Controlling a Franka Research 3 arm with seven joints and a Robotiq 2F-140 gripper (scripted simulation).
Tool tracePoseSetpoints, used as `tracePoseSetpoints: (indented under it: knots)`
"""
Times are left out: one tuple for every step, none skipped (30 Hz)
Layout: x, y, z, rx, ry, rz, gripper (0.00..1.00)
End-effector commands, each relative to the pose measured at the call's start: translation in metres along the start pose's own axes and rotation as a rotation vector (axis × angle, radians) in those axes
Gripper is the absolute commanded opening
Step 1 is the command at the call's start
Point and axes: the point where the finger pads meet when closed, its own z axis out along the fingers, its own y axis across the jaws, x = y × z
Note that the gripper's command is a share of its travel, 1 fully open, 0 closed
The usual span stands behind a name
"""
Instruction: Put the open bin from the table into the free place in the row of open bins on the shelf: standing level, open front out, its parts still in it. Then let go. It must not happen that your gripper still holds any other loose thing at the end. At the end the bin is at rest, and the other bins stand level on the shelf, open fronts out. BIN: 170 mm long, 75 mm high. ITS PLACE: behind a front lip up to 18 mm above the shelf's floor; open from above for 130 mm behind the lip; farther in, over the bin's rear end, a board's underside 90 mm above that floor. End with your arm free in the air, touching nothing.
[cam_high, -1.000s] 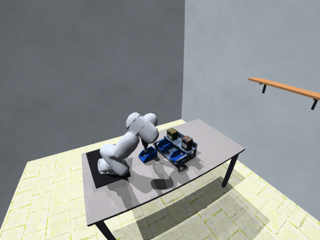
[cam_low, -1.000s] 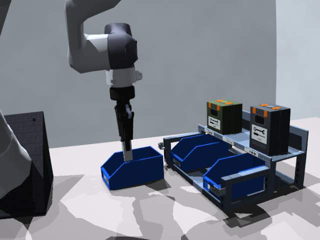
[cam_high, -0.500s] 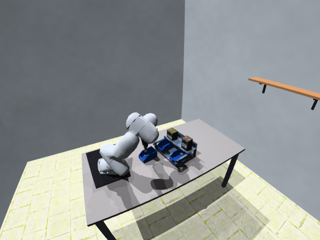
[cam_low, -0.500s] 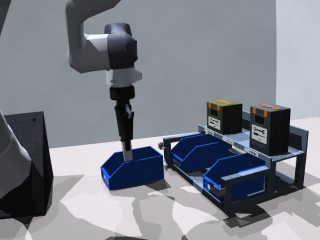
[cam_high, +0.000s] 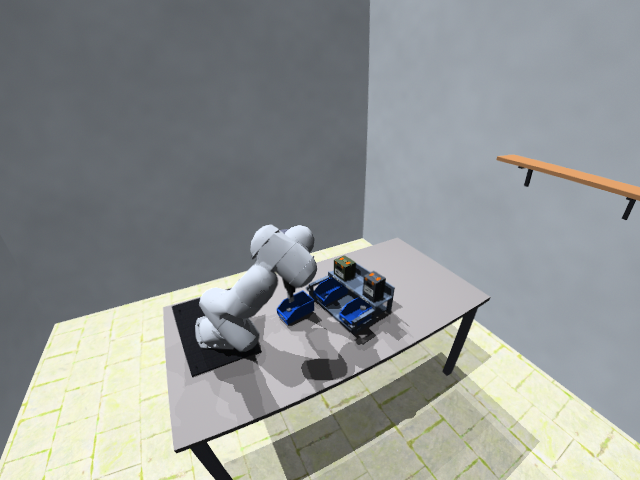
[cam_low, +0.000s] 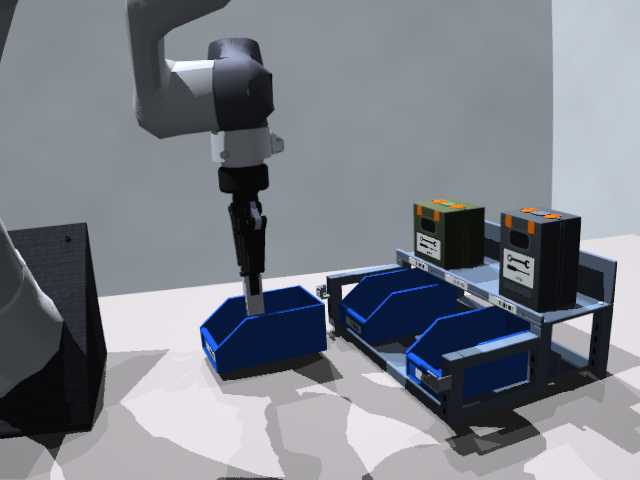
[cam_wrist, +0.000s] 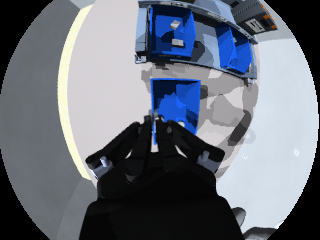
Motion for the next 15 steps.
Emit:
tracePoseSetpoints:
  knots:
    - [-0.001, 0.0, -0.006, -0.003, -0.001, -0.007, 0.0]
    - [-0.001, 0.0, -0.007, -0.003, -0.001, -0.007, 0.0]
    - [-0.001, 0.0, -0.008, -0.003, -0.001, -0.007, 0.0]
    - [-0.001, 0.0, -0.01, -0.003, -0.001, -0.007, 0.0]
    - [-0.001, 0.0, -0.011, -0.003, -0.001, -0.007, 0.0]
    - [-0.001, 0.0, -0.012, -0.003, -0.001, -0.007, 0.0]
    - [-0.001, 0.0, -0.013, -0.003, -0.001, -0.007, 0.0]
    - [-0.001, 0.0, -0.013, -0.003, -0.001, -0.007, 0.0]
    - [-0.001, 0.0, -0.013, -0.003, -0.001, -0.007, 0.0]
    - [-0.001, 0.0, -0.014, -0.003, -0.001, -0.007, 0.0]
    - [-0.001, 0.0, -0.015, -0.003, -0.001, -0.007, 0.0]
    - [-0.001, 0.0, -0.016, -0.003, -0.001, -0.007, 0.0]
    - [-0.001, 0.0, -0.016, -0.003, -0.001, -0.007, 0.0]
    - [-0.001, 0.0, -0.017, -0.003, -0.001, -0.007, 0.0]
    - [-0.001, 0.0, -0.018, -0.003, -0.001, -0.007, 0.0]
